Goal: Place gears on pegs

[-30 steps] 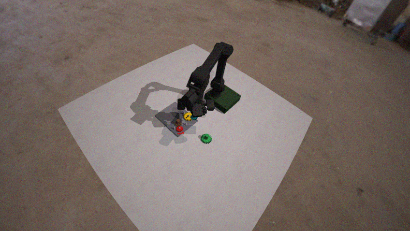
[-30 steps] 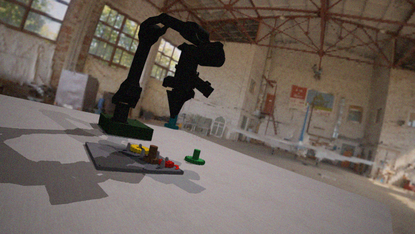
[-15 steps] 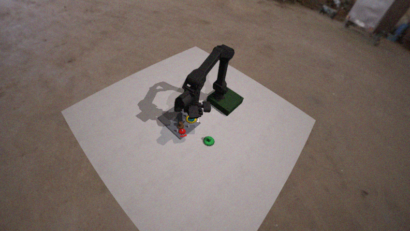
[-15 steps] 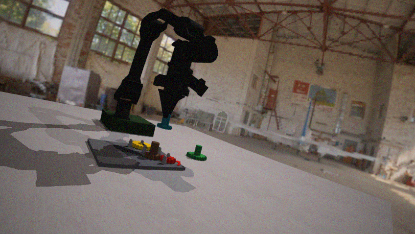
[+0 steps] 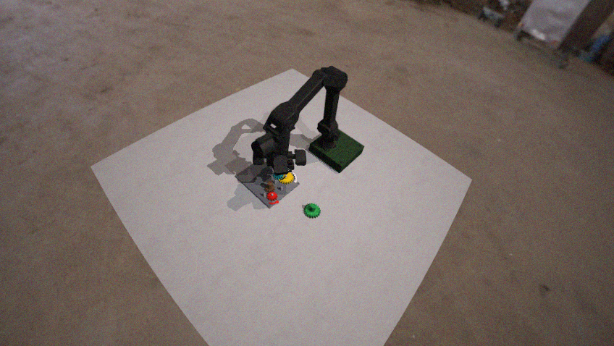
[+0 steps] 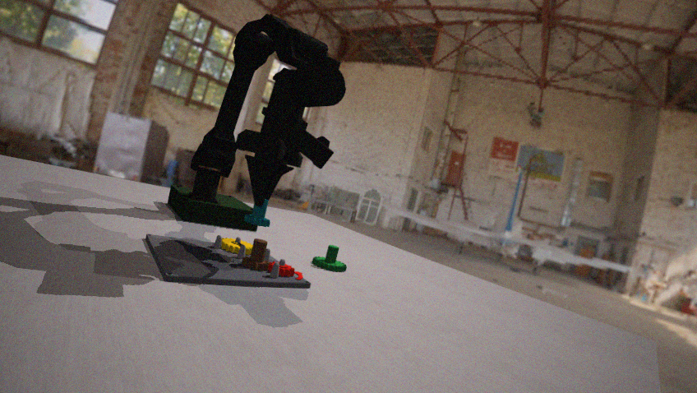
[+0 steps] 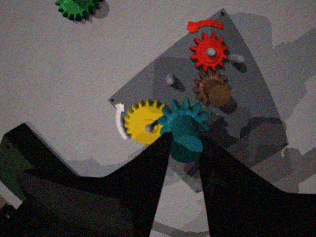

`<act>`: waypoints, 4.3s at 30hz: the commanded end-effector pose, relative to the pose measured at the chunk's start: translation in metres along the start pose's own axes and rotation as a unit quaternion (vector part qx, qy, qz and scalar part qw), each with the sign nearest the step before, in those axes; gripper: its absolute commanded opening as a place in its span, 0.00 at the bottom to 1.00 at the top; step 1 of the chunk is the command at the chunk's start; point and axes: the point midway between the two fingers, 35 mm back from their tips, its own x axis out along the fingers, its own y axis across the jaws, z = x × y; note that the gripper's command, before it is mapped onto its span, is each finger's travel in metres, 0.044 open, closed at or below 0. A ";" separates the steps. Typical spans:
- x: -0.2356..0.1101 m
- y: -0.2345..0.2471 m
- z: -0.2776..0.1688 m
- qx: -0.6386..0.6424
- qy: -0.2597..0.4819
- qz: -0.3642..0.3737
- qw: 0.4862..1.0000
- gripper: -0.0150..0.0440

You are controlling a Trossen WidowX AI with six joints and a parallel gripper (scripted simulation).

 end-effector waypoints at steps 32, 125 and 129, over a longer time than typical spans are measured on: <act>0.004 -0.010 -0.011 0.229 0.001 0.003 0.973 0.25; 0.056 -0.009 -0.011 0.300 0.001 0.003 0.954 0.39; 0.053 -0.010 -0.011 0.270 0.001 0.003 0.963 0.49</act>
